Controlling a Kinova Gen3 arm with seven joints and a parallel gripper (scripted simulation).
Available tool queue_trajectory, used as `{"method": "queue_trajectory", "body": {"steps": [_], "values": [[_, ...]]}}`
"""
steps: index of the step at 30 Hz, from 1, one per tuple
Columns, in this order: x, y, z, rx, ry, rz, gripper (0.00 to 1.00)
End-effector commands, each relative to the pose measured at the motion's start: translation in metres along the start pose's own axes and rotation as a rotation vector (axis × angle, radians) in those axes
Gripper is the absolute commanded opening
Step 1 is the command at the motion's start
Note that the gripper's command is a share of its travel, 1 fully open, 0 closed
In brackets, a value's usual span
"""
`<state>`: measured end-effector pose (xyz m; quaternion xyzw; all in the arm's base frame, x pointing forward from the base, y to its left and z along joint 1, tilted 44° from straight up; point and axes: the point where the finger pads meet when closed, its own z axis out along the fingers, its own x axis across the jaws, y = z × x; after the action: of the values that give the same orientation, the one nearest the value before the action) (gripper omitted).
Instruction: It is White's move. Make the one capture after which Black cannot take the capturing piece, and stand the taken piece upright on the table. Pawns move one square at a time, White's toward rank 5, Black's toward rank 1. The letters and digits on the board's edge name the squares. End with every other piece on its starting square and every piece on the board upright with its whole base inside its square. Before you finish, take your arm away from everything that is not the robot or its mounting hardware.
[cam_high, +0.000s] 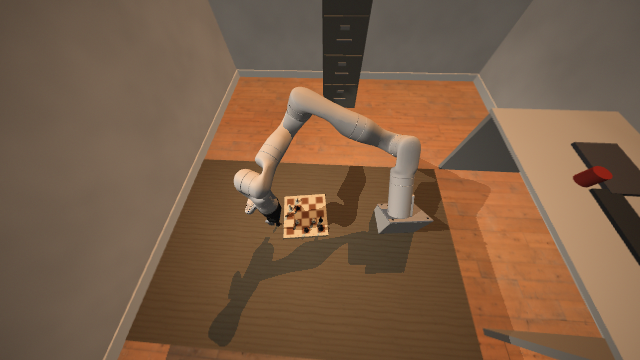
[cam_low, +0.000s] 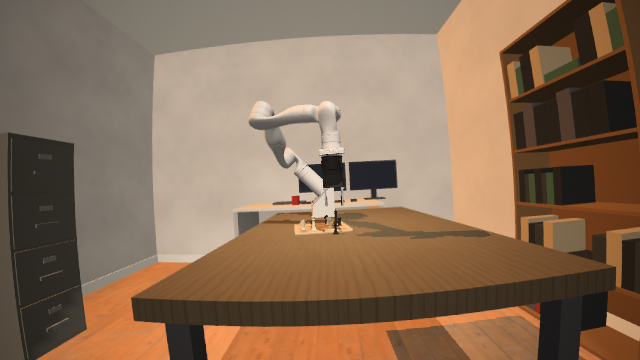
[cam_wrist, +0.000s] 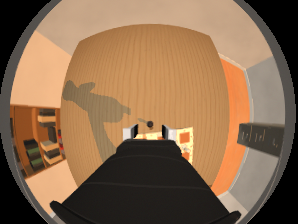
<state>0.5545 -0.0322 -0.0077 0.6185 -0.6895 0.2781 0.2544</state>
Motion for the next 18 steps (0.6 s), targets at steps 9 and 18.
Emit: {"method": "queue_trajectory", "body": {"steps": [9, 18], "values": [[-0.0003, -0.0005, -0.0013, 0.002, -0.001, 0.001, 1.00], [0.0007, -0.0005, -0.0015, 0.002, -0.001, 0.020, 1.00]]}}
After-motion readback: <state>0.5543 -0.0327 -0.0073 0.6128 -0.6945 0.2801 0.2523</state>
